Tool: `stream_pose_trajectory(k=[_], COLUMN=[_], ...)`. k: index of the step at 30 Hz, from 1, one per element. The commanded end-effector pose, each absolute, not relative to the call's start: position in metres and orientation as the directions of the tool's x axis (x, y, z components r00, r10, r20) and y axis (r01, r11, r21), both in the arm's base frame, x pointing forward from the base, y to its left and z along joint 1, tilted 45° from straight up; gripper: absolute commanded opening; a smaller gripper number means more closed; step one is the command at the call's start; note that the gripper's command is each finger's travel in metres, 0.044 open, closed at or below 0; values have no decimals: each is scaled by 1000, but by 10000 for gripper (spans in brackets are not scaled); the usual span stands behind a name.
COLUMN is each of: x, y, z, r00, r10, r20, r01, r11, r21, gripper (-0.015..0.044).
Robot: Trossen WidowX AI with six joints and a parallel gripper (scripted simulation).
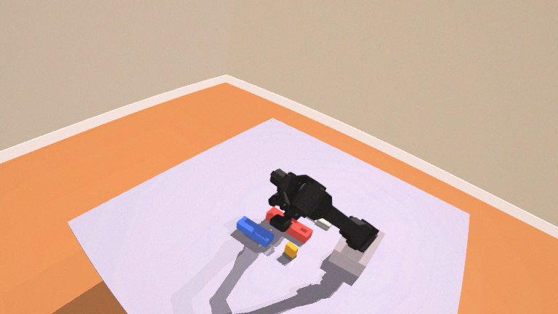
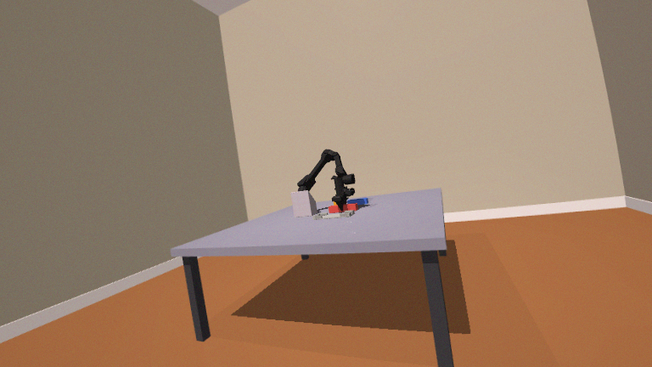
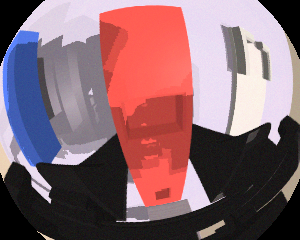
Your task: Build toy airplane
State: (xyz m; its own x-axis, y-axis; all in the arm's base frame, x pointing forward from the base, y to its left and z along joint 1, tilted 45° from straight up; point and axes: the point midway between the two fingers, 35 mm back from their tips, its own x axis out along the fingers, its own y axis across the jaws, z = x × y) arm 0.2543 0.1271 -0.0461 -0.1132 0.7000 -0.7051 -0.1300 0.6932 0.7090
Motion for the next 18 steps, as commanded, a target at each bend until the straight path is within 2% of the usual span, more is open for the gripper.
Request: stream_pose_trajectory(k=[1, 7, 18], x=[254, 257, 266], y=[127, 120, 97], z=[-47, -41, -21], r00=[-116, -114, -112], r10=[702, 699, 693], r20=[-703, -706, -712], r01=[-124, -124, -124], r11=[692, 695, 702], r21=[711, 708, 702], gripper=[157, 0, 0])
